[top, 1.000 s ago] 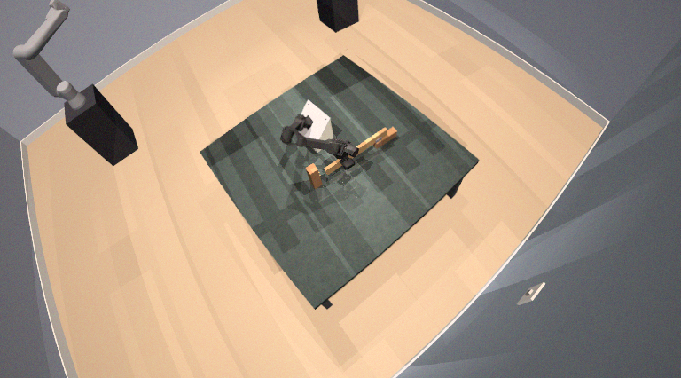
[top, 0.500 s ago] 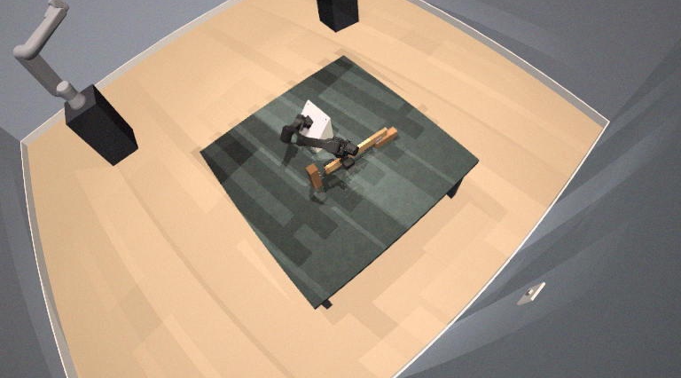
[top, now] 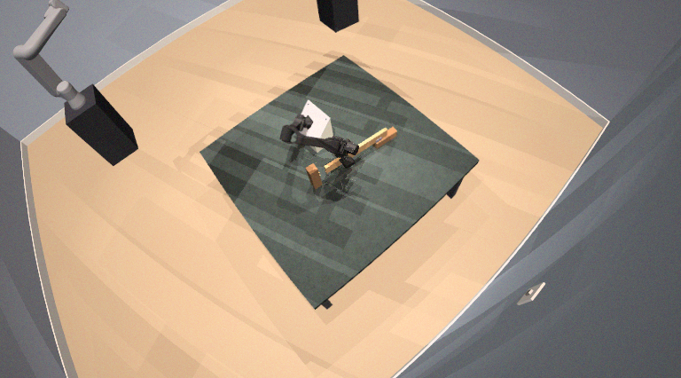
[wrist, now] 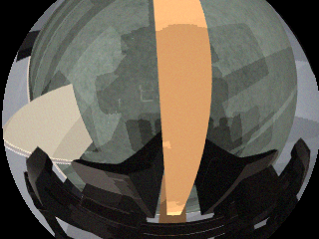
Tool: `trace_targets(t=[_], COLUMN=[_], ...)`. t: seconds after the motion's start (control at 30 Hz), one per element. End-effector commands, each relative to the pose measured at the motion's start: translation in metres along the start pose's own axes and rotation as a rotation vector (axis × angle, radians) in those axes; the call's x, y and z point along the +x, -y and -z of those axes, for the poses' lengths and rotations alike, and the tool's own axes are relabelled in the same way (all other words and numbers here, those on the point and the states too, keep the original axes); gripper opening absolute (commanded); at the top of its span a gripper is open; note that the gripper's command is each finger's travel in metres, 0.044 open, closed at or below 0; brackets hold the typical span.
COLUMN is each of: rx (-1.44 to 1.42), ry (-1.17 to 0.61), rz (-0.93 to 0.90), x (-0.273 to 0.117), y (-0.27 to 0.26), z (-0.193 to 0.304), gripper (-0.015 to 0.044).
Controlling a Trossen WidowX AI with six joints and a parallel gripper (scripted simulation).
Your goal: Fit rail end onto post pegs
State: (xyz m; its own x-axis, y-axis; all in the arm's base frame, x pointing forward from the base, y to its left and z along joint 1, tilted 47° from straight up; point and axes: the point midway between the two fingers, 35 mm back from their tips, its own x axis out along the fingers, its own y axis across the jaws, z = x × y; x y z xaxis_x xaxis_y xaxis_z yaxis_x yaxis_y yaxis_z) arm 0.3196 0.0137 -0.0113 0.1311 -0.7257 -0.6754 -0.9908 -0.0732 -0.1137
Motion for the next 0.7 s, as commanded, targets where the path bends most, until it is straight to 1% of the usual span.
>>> trace_targets(t=[0.0,0.67], rx=[0.001,0.001], ry=[0.012,0.012], rz=[0.003,0.003], x=[-0.0052,-0.0004], y=[0.0011,0.0004], z=[-0.0026,-0.0026], gripper=[0.0,0.0])
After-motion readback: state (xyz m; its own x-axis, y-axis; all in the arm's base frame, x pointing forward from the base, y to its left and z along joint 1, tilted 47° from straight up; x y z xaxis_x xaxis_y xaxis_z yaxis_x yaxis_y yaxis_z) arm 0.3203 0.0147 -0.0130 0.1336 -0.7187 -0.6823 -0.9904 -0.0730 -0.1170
